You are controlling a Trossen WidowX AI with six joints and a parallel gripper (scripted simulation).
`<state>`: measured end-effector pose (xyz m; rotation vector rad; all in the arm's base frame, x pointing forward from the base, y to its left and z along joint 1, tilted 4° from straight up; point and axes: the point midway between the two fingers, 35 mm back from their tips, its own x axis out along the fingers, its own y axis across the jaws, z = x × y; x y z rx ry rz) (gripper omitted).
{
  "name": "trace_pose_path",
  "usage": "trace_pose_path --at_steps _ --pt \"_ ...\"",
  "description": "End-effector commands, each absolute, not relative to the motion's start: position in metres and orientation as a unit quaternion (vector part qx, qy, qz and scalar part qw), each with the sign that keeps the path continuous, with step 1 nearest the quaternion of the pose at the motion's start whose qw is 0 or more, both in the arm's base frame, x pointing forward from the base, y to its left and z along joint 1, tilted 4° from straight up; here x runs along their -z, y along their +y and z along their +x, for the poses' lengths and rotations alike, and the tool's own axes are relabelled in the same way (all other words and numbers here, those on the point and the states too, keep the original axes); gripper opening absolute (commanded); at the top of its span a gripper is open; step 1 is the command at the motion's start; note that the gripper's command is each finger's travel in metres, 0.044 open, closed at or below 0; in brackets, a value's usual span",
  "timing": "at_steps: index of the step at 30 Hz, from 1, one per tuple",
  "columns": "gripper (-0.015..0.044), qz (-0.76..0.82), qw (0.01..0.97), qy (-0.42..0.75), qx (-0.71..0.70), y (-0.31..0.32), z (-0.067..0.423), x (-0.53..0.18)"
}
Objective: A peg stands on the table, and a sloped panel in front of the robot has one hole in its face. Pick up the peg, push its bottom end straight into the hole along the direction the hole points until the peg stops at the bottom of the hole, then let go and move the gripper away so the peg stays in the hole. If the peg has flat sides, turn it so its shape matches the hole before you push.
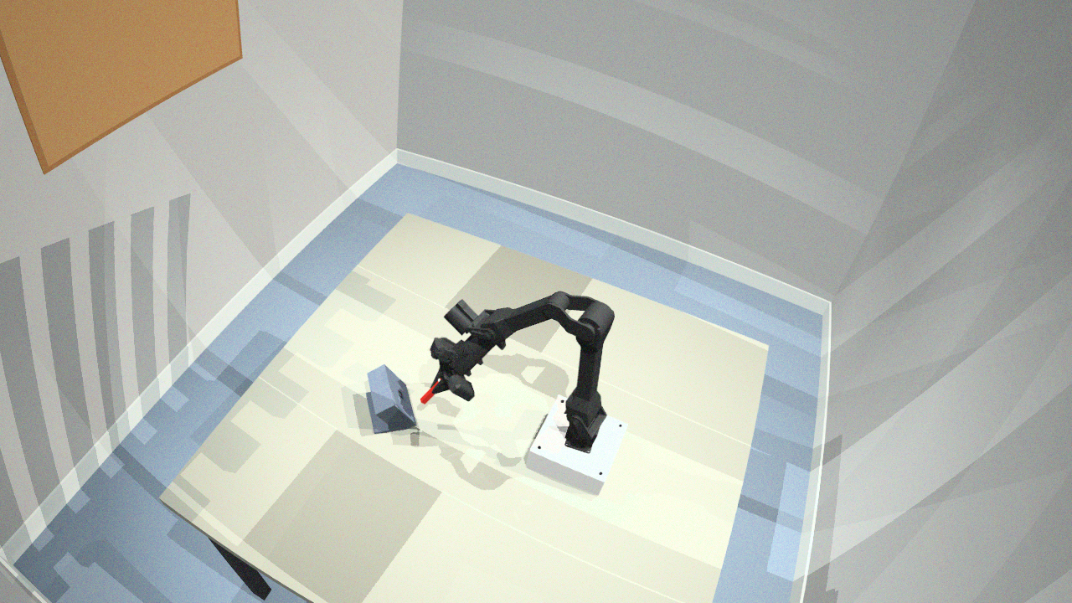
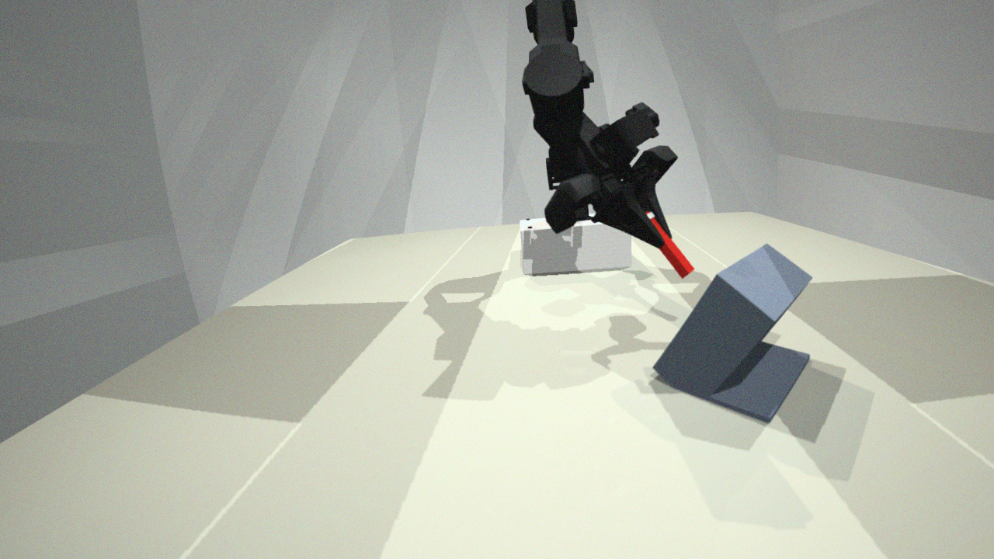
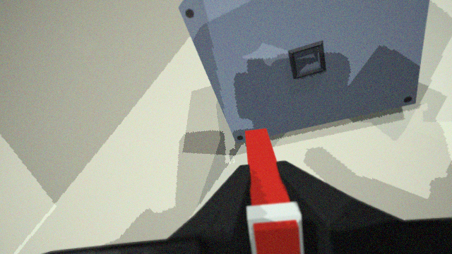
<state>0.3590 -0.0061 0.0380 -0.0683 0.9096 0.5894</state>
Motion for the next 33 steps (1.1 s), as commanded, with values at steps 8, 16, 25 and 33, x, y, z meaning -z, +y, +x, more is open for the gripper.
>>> trace_pose_path --at_steps 8,16,25,33 --pt "0.0000 -0.036 0.871 0.398 -0.286 -0.017 0.356 -0.039" --pt "0.0000 -0.041 0.882 0.371 -0.287 -0.025 0.355 -0.041" --pt "0.0000 -0.049 0.894 0.340 -0.288 -0.034 0.352 -0.043" --pt "0.0000 -0.057 0.904 0.313 -0.287 -0.042 0.349 -0.046"
